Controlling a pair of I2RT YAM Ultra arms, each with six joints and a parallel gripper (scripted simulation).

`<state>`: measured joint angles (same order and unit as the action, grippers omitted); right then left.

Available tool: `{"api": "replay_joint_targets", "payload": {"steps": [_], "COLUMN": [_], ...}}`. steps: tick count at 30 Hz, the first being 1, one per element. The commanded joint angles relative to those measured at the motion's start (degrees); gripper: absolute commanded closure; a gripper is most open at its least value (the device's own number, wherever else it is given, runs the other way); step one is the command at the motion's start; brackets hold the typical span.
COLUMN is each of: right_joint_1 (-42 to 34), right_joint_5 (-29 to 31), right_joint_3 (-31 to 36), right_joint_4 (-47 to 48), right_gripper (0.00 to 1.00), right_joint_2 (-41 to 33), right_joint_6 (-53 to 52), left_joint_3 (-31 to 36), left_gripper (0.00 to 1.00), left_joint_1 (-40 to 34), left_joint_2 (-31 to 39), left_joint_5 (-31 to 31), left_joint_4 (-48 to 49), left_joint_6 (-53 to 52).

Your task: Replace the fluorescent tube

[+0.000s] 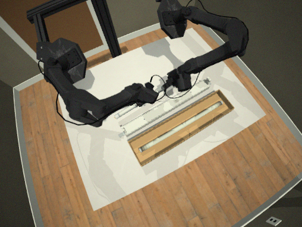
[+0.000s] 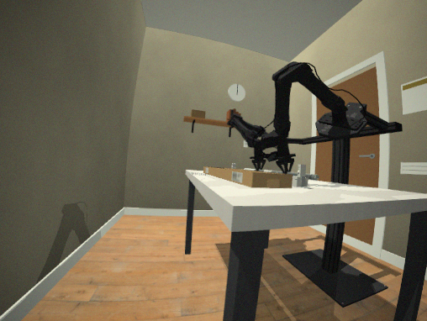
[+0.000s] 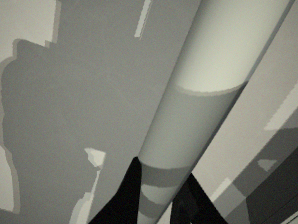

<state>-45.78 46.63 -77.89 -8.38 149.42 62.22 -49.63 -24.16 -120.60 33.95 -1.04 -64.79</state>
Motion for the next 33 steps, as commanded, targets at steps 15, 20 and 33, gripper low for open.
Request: {"api": "replay_joint_targets", "payload": {"steps": [15, 20, 33], "right_joint_1": [-0.15, -0.13, -0.32], "right_joint_5": [-2.88, -3.26, -4.67], "right_joint_3": [-2.09, -2.83, -6.69], "right_joint_4": [-3.96, -5.37, -10.4], "right_gripper": [0.89, 0.89, 0.89], "right_joint_2": [2.04, -1.45, 2.2], "right_joint_6": [-1.61, -1.84, -3.57], "left_joint_3": [-1.92, -2.59, -5.78], "left_gripper": [0.89, 0.89, 0.89], "left_joint_1": [-1.21, -0.99, -0.05], "left_joint_2": [0.66, -0.63, -1.13], "left_joint_5": [-2.75, -3.19, -4.49], "left_joint_4": [-3.34, -4.67, -9.14], "left_joint_6": [0.85, 1.11, 1.75]}}
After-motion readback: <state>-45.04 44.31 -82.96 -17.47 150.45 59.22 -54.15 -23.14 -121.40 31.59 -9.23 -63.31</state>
